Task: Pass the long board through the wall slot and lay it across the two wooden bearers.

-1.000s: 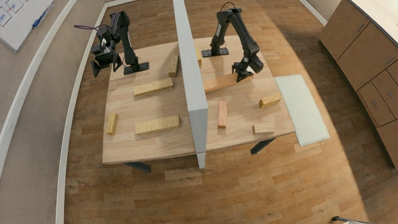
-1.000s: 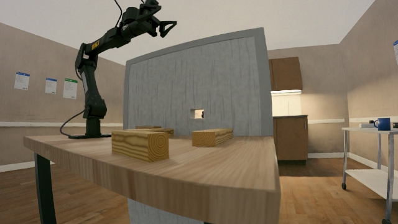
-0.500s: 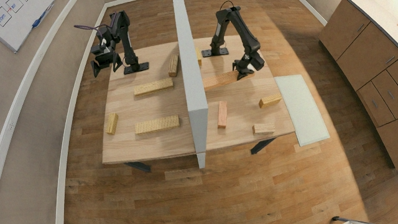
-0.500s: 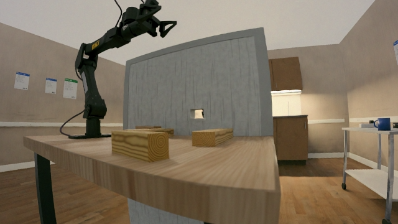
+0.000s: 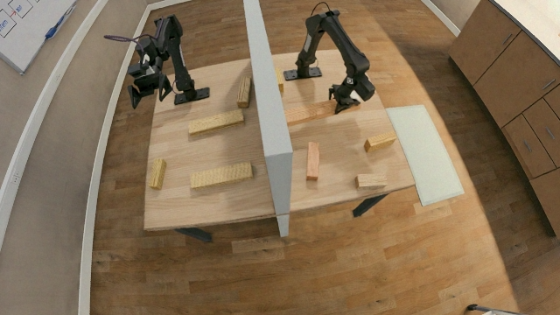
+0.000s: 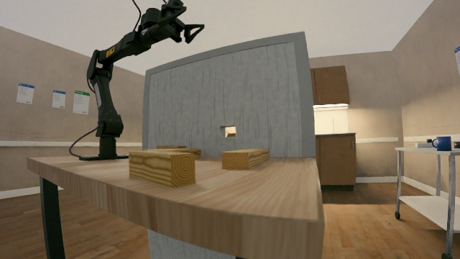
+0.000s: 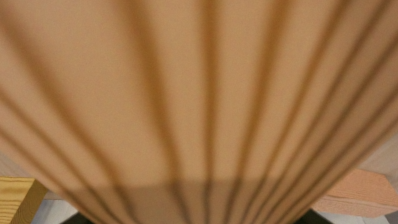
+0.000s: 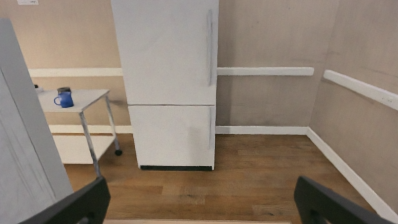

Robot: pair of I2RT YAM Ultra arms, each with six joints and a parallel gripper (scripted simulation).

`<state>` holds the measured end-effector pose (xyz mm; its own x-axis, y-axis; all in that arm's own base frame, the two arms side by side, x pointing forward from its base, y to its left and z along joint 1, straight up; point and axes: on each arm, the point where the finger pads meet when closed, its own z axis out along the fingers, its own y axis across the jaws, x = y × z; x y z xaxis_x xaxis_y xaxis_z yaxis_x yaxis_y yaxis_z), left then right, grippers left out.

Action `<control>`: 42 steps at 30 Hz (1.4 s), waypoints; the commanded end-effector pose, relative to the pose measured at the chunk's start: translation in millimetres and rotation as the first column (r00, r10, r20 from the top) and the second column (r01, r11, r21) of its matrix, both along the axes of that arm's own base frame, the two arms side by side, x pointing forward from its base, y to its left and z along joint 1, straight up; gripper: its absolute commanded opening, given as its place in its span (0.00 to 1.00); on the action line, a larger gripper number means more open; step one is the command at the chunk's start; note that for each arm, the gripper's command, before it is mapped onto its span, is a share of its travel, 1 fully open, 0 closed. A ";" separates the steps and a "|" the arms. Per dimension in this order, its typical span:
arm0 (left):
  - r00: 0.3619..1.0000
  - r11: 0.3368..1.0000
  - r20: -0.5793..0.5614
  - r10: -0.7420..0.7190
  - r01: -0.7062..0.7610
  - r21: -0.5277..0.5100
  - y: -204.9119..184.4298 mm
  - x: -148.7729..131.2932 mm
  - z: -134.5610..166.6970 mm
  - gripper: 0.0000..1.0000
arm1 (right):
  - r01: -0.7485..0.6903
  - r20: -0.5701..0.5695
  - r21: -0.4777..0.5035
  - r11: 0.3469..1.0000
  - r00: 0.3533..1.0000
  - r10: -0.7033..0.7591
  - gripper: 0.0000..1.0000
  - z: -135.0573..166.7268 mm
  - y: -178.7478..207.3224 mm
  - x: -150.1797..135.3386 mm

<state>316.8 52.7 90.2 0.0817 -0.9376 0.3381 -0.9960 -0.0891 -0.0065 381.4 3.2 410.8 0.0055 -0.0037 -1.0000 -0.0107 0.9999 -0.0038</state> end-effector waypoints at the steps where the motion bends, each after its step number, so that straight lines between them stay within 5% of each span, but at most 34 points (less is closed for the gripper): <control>1: 0.997 0.996 0.018 -0.079 0.079 -0.038 -12.8 19.5 26.0 0.00 | 0.012 0.056 0.006 1.000 0.998 -0.013 1.00 27.0 -2.8 -9.2; 22: 0.985 0.991 0.110 -0.133 0.132 0.013 -15.4 56.0 49.1 0.00 | 0.012 0.056 0.006 1.000 0.998 -0.013 1.00 27.0 -2.8 -9.2; 42: 0.989 0.993 0.091 -0.120 0.120 0.003 -13.2 51.9 46.8 0.00 | 0.012 0.056 0.006 1.000 0.998 -0.013 1.00 27.0 -2.8 -9.2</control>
<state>357.6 43.5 109.2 -0.0366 -0.9397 0.3401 -0.9993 0.0336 -0.0147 381.4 3.2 410.8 0.0055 -0.0037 -1.0000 -0.0107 0.9999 -0.0038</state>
